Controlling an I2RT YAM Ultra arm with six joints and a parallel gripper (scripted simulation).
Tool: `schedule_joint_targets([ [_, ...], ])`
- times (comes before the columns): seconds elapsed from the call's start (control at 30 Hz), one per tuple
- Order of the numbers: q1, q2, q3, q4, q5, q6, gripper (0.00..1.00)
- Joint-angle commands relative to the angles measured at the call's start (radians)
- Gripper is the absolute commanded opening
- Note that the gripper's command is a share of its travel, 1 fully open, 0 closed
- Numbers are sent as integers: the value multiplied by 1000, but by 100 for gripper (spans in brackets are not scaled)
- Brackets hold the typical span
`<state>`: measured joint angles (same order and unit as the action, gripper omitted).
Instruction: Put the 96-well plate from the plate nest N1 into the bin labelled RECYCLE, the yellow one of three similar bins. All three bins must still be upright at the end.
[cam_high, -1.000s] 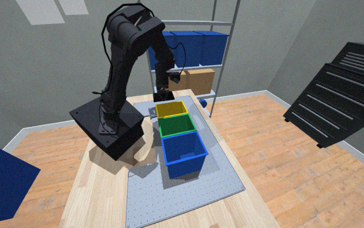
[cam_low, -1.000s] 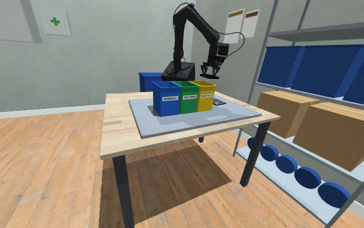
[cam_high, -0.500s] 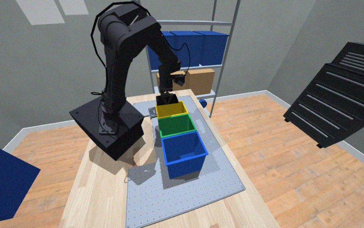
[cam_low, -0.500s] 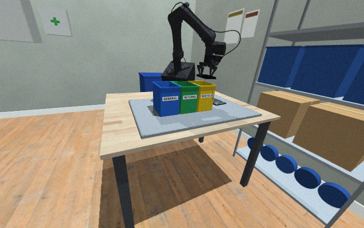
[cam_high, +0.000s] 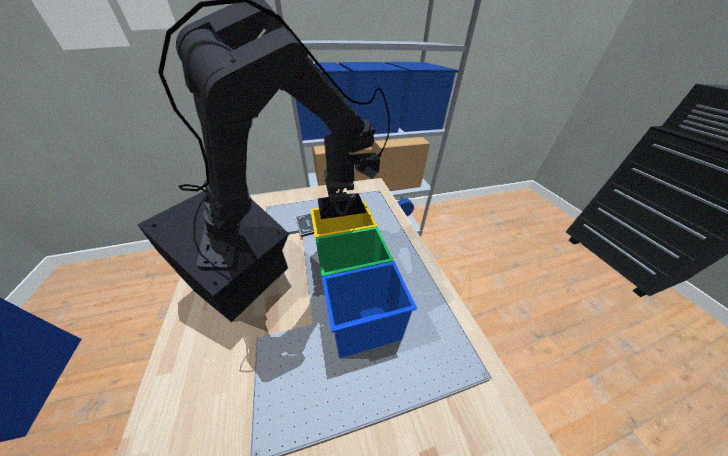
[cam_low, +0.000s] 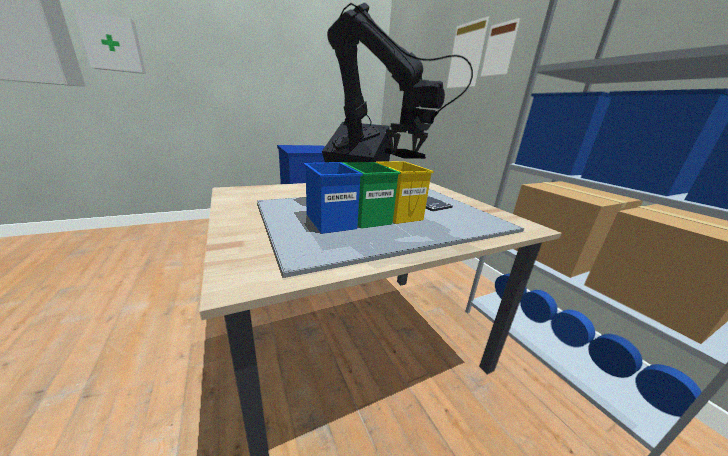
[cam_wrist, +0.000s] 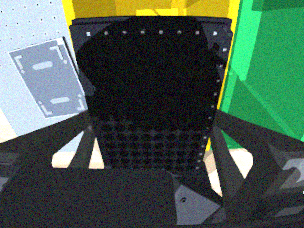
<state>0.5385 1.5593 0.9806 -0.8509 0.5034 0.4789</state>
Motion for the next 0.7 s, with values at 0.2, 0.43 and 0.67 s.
schedule_joint_targets([
  [0.2, 0, -7, 33, -10, -11, -55, 0],
  [0.43, 8, -9, 33, -3, -5, -39, 0],
  [0.67, 9, -10, 38, -7, -3, -35, 0],
])
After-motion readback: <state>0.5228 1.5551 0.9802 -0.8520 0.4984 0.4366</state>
